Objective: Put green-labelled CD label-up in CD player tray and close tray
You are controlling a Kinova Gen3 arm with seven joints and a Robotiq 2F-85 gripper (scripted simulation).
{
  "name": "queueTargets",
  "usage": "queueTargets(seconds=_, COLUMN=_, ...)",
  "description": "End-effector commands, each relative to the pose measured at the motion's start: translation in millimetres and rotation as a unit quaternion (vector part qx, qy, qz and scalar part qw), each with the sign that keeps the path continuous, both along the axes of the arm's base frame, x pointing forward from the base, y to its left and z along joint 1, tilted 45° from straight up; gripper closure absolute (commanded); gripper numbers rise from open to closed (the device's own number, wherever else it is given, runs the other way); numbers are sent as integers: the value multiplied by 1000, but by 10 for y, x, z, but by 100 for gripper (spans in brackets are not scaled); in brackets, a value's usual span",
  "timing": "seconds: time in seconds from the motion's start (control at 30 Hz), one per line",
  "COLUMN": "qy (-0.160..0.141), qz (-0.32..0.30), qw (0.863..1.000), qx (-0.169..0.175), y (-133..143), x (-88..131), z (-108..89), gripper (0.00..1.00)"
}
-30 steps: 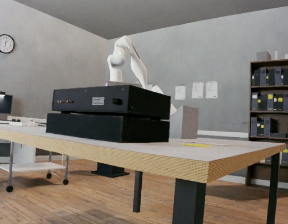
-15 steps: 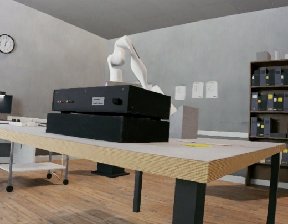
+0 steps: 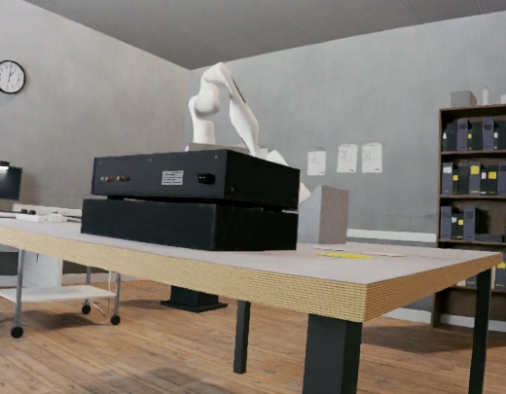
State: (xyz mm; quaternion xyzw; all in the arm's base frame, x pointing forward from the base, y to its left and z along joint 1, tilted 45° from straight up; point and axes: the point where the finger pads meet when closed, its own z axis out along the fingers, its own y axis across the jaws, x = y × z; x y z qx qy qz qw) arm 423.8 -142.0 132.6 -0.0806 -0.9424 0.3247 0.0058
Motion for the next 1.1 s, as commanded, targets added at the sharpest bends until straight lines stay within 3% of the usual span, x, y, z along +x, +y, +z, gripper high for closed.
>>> queueTargets(seconds=0.0, qy=-1, qz=1, qw=1000, qx=0, y=16, x=9, z=11, gripper=89)
queueTargets(seconds=1.07, qy=-1, qz=1, qw=1000, qx=0, y=263, x=37, z=260, gripper=89)
